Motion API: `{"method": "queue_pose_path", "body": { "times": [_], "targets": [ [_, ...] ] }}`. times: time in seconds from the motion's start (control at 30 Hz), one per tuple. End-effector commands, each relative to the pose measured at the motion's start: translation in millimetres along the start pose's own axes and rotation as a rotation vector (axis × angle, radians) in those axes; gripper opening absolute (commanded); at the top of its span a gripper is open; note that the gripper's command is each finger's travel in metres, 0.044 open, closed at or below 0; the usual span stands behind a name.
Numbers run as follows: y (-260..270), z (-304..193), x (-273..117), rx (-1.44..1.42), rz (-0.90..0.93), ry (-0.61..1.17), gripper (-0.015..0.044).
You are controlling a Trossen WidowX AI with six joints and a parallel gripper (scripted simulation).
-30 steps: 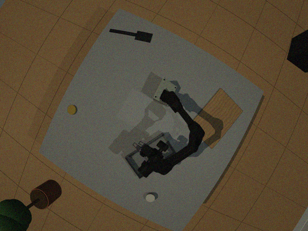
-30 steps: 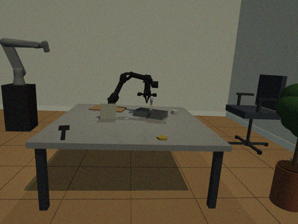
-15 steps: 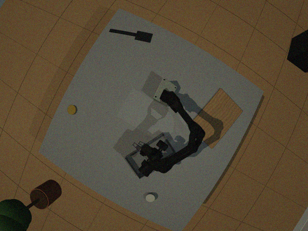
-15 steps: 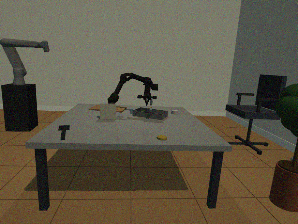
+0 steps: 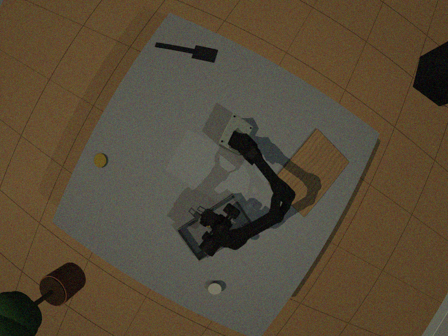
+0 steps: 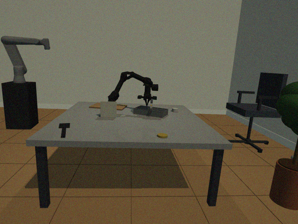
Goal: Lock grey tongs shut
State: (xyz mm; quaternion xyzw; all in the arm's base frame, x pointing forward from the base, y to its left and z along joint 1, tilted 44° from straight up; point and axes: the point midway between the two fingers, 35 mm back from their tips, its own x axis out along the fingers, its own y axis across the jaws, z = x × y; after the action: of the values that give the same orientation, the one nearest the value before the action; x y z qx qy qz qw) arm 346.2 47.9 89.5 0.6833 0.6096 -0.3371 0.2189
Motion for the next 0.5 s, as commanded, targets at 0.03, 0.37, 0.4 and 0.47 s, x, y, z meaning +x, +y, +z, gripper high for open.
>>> {"method": "queue_pose_path", "body": {
  "times": [0.03,0.37,0.4,0.47],
  "targets": [
    [-1.4,-0.6,7.1,0.005,-0.002,0.005,-0.015],
    [2.1,-1.0,7.0,0.005,-0.002,0.005,-0.015],
    [3.4,-1.1,6.9,0.005,-0.002,0.005,-0.015],
    [6.3,-1.4,6.6,0.005,-0.002,0.005,-0.015]
  ]
}}
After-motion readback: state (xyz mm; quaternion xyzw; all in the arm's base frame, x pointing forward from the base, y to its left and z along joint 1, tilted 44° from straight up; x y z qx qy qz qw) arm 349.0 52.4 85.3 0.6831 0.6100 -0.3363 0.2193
